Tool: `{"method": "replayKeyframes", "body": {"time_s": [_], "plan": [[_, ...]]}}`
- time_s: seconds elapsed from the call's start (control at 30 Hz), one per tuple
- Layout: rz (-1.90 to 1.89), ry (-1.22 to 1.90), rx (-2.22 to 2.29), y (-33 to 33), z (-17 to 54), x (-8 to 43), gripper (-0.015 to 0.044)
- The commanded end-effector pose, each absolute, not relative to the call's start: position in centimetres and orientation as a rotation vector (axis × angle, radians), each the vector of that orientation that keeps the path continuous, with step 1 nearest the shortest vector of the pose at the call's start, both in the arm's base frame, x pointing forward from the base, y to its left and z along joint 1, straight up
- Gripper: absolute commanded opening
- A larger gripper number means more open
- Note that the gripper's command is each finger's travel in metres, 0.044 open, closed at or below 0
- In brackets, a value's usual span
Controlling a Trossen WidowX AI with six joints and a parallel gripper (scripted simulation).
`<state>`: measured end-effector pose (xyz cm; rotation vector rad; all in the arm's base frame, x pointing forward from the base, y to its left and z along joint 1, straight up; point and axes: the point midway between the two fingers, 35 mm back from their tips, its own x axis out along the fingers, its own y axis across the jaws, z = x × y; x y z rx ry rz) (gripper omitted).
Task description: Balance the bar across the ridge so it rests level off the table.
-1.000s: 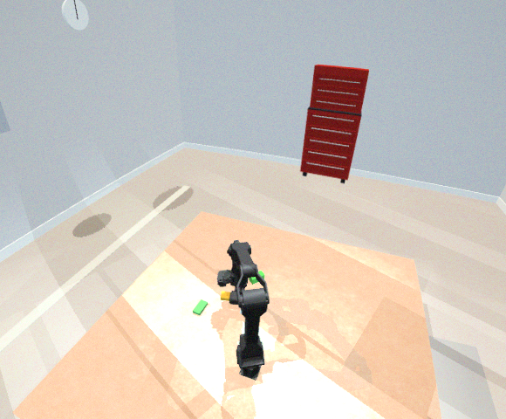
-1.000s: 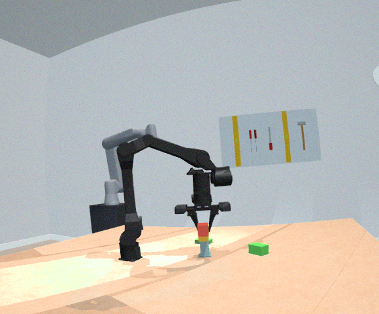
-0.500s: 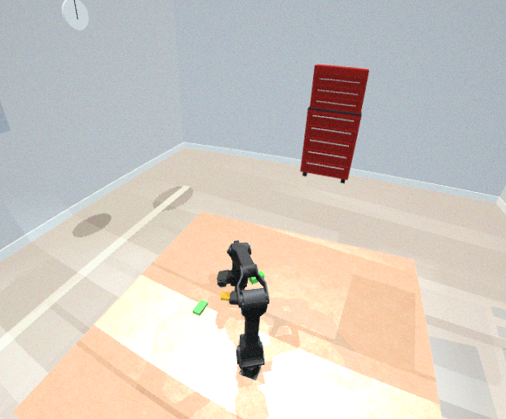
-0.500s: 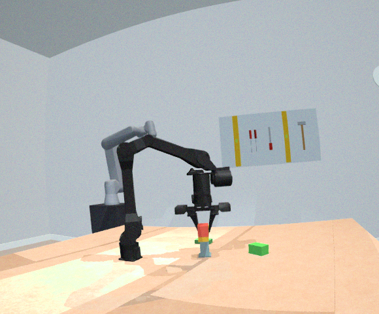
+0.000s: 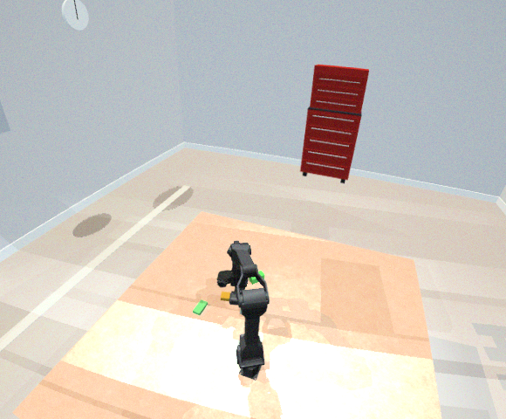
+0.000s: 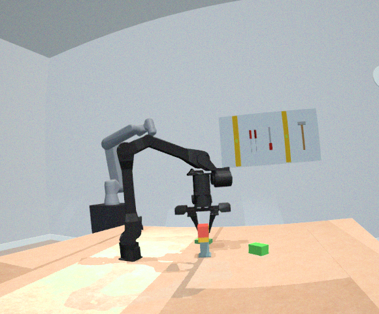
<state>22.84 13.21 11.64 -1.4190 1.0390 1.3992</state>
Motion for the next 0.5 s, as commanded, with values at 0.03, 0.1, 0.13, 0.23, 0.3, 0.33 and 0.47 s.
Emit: {"method": "replayKeyframes", "body": {"time_s": [0.03,0.1,0.13,0.23,0.3,0.33,0.47], "plan": [[1.403,1.034,-1.421,13.25,11.59,22.86,0.0],[1.403,1.034,-1.421,13.25,11.57,22.87,0.0],[1.403,1.034,-1.421,13.25,11.56,22.87,0.0],[1.403,1.034,-1.421,13.25,11.54,22.86,0.0],[1.403,1.034,-1.421,13.25,11.52,22.86,0.0],[1.403,1.034,-1.421,13.24,11.51,22.86,0.0],[1.403,1.034,-1.421,13.24,11.47,22.85,0.0]]}}
